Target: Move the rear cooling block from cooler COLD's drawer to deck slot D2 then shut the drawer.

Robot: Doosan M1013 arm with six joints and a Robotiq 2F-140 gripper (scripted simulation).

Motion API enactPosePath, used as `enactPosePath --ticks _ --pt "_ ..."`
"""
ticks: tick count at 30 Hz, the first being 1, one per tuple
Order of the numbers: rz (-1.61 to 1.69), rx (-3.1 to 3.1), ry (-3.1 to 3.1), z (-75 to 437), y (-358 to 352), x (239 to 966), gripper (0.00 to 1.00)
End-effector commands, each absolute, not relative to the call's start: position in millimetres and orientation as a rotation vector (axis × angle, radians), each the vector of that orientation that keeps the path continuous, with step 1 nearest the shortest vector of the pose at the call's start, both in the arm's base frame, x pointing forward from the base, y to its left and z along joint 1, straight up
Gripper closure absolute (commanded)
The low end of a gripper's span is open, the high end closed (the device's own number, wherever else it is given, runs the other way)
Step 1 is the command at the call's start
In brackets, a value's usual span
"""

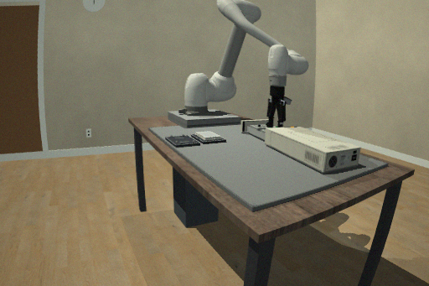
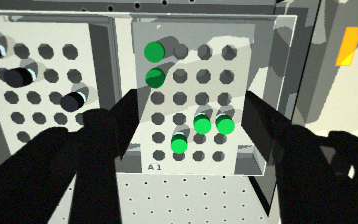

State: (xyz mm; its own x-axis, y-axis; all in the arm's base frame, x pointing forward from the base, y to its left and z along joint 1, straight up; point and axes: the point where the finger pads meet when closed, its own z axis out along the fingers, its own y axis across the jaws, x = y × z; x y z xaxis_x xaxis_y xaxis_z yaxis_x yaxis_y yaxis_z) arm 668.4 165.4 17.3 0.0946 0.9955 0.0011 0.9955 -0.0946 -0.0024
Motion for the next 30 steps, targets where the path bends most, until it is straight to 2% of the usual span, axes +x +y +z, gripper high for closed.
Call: enactPosePath --ticks 1,9,30 --pt "0.004 -2.326 -2.104 15.1 166.5 665.8 0.82" --pt "0.004 -2.326 -2.104 15.1 166.5 665.8 0.90" --pt "0.004 -2.326 -2.104 15.1 166.5 665.8 0.90"
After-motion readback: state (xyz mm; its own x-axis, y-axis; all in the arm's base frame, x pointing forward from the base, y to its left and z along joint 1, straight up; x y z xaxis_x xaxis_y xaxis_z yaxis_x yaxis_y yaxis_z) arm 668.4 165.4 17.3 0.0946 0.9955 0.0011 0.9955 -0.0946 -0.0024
